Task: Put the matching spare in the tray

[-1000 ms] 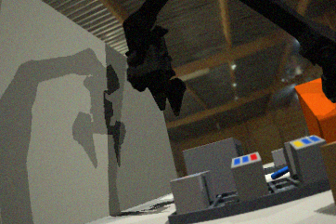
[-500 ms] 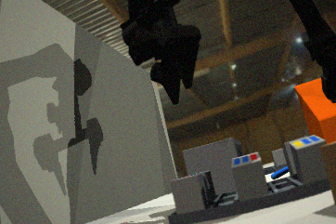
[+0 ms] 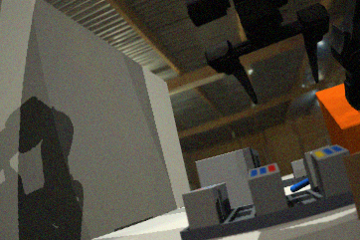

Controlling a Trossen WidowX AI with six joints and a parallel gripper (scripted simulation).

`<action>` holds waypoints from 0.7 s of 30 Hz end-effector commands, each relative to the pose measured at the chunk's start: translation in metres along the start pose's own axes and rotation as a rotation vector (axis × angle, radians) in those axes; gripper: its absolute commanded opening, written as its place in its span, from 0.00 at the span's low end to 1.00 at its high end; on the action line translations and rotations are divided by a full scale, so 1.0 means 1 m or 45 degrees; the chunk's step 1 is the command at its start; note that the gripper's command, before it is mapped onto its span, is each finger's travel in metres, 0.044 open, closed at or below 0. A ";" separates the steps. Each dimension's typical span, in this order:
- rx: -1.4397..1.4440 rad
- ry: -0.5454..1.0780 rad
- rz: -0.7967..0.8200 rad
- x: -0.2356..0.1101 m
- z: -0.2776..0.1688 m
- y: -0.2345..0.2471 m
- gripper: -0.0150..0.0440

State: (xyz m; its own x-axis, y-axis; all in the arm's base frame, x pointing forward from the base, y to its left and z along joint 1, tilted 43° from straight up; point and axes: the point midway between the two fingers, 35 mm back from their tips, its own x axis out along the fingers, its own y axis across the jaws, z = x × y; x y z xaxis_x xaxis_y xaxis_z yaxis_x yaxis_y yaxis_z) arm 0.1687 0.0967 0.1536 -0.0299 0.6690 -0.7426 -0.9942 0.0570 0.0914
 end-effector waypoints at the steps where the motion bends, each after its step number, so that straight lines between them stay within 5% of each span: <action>1: -0.176 -0.014 0.005 0.011 -0.003 0.022 1.00; 8: -0.176 -0.014 0.005 0.011 -0.003 0.022 1.00; 13: -0.177 -0.010 0.003 0.034 -0.004 0.015 0.78; 21: -0.177 -0.015 0.003 0.051 -0.003 0.012 0.76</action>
State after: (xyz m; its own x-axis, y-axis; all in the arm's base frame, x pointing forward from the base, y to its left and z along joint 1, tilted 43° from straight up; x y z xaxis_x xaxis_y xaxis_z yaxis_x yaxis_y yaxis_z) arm 0.1553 0.1268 0.1196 -0.0296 0.6776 -0.7348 -0.9986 -0.0524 -0.0081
